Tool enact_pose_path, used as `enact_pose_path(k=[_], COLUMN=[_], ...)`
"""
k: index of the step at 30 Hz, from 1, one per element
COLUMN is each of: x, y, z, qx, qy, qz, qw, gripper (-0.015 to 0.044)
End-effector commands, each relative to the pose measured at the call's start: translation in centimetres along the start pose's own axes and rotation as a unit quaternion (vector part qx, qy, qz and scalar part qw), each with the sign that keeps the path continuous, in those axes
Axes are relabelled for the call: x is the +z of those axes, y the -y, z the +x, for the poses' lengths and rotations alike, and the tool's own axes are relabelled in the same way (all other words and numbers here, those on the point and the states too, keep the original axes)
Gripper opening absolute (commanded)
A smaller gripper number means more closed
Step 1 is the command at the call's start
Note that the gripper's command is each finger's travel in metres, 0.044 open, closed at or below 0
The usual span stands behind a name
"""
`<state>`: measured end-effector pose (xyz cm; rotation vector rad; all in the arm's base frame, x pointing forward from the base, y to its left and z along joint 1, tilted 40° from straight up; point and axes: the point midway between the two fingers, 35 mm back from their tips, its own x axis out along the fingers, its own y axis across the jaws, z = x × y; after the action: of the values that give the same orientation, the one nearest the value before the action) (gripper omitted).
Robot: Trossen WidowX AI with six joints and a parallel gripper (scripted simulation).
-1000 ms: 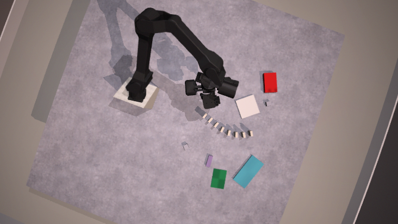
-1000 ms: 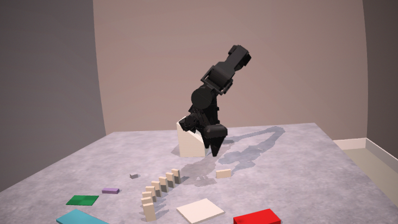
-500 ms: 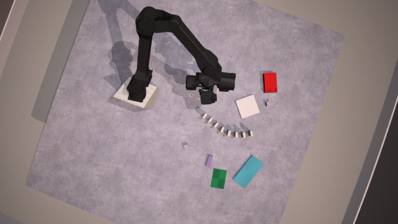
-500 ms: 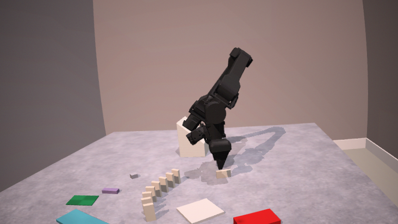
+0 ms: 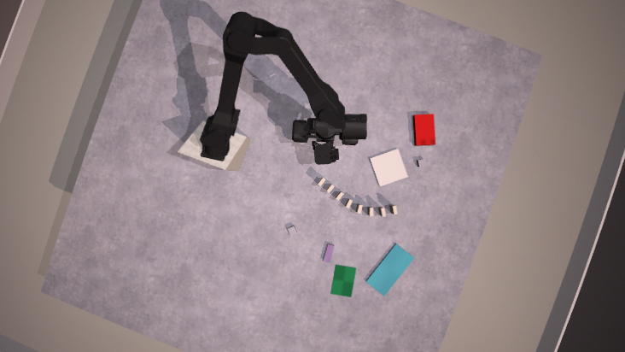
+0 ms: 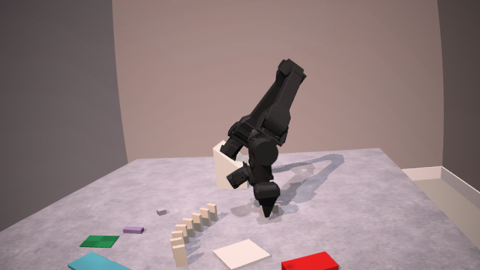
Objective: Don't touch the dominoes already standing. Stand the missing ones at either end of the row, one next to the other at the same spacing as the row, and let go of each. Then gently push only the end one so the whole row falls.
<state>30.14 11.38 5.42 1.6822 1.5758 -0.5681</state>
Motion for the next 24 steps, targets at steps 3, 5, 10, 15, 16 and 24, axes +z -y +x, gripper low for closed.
enact_pose_path(k=[3,5,10,15,16,24], x=[0.19,0.19,0.19,0.19,0.19,0.19], y=[0.34,0.34,0.34,0.34,0.34,0.34], z=[0.68,0.68,0.68,0.68,0.68,0.68], qx=[-0.004,-0.004,-0.004,-0.004,-0.004,-0.004], qy=[0.003,0.003,0.003,0.003,0.003,0.003], qz=[0.004,0.004,0.004,0.004,0.004,0.004], qw=[1.000,1.000,1.000,1.000,1.000,1.000], gripper=[0.0440,0.0440,0.0361,0.0230,0.0204,0.0029])
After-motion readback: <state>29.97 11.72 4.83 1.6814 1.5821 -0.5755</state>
